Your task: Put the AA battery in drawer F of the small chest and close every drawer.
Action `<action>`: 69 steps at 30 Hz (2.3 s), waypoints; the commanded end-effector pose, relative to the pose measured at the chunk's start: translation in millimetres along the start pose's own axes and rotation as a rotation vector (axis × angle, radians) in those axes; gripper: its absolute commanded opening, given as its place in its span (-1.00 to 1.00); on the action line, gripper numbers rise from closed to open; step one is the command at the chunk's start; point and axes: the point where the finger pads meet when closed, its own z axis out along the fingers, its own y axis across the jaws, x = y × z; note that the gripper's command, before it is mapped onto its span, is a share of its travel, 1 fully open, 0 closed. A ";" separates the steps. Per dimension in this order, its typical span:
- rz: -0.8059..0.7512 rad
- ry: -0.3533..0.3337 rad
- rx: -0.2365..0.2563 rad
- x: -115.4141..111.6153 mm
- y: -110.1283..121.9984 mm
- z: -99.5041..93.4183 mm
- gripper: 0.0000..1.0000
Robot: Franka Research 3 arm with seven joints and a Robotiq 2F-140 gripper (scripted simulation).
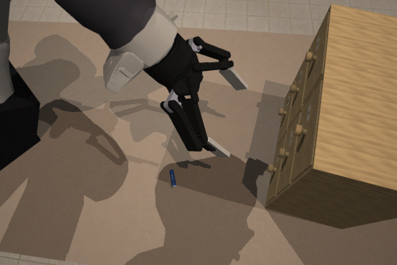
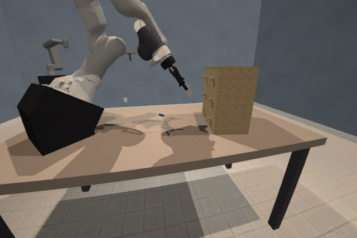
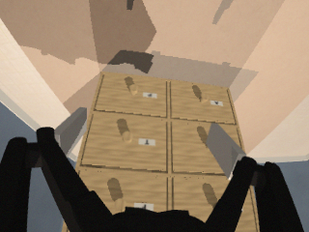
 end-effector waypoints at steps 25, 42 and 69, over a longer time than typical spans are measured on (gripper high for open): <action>-0.018 -0.415 0.008 -12.3 -4.6 47.1 1.00; -0.018 -0.580 0.008 -12.1 -4.7 67.1 1.00; -0.019 -0.571 0.008 41.1 -6.5 138.4 1.00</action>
